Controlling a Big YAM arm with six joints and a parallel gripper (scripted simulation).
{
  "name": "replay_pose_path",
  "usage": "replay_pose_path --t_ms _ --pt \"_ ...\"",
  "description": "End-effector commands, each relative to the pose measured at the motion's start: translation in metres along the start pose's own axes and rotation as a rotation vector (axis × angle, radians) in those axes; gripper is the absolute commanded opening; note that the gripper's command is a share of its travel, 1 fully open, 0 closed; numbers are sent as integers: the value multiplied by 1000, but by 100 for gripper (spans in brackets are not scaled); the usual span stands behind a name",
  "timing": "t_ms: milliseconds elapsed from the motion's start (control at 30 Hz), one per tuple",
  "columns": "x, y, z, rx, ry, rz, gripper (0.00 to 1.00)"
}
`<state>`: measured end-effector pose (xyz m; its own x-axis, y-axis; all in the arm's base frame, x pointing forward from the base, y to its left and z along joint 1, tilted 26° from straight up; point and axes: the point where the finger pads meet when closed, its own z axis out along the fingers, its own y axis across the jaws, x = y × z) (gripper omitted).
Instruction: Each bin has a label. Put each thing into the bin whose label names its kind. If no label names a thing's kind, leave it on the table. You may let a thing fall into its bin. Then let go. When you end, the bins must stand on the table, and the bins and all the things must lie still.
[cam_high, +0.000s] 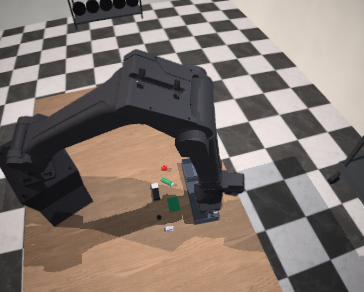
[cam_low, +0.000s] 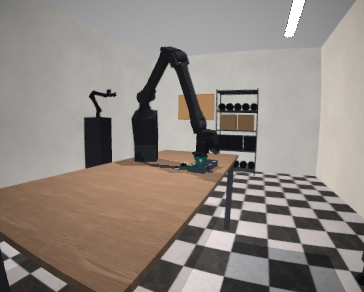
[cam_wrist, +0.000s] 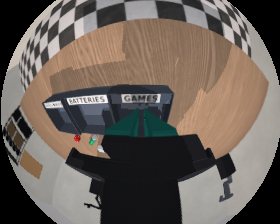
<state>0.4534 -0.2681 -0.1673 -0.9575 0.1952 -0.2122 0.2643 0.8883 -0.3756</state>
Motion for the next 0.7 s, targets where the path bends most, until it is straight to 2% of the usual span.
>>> replay_pose_path --t_ms 0,33,667 --pt "-12 0 -6 2 -23 0 8" --pt "-12 7 -3 -5 -15 -16 8" --pt "-13 0 -6 2 -24 0 8"
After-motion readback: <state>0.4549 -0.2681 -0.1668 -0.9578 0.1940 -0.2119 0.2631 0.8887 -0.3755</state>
